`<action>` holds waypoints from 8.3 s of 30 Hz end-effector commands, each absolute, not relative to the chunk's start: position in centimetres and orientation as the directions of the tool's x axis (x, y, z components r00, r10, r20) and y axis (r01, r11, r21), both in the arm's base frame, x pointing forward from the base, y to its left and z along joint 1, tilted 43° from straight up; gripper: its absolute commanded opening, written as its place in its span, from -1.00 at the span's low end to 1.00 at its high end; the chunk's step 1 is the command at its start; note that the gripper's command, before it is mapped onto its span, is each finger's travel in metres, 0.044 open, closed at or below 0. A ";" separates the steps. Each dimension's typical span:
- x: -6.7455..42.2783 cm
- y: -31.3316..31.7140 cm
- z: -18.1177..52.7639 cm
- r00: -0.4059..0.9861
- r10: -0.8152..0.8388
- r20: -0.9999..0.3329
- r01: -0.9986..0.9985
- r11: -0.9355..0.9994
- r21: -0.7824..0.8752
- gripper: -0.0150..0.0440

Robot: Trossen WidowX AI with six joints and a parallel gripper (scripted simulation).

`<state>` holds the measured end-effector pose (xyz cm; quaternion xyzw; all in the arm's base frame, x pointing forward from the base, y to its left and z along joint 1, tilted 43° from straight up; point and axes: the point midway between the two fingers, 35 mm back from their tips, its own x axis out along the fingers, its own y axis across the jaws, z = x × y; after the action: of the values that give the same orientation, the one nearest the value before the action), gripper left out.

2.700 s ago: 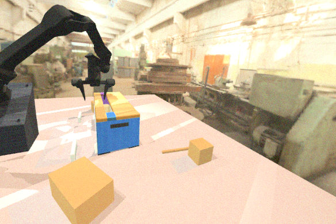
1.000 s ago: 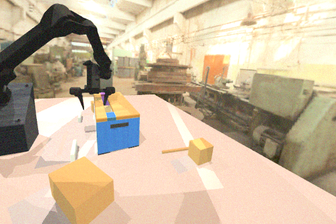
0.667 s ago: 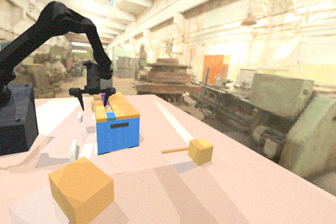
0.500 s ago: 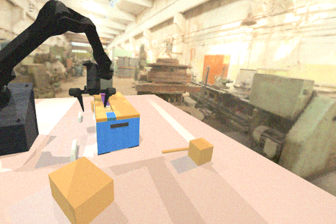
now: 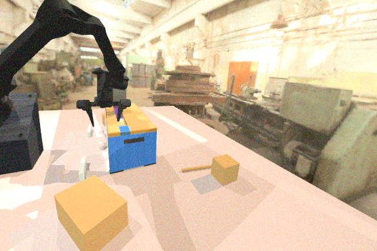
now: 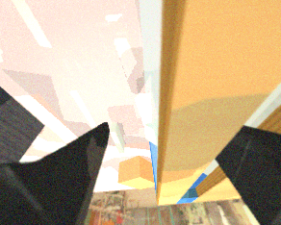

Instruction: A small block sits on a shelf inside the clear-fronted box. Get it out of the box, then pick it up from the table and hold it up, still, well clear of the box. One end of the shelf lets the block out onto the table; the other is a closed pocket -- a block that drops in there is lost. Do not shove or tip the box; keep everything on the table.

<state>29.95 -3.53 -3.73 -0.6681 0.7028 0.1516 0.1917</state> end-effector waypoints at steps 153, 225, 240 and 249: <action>24.2 -10.3 12.7 0.398 -0.641 -0.656 -0.049 -0.729 0.683 0.47; 24.3 -20.4 1.7 0.398 -0.644 -0.654 -0.059 -0.729 0.682 0.47; 24.2 -20.7 1.3 0.398 -0.644 -0.653 -0.059 -0.728 0.683 -0.28; 24.7 -19.5 2.8 0.402 -0.639 -0.656 -0.030 -0.725 0.688 -0.49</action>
<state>24.40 -20.03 1.82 -0.7789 0.2107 0.5071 -0.3029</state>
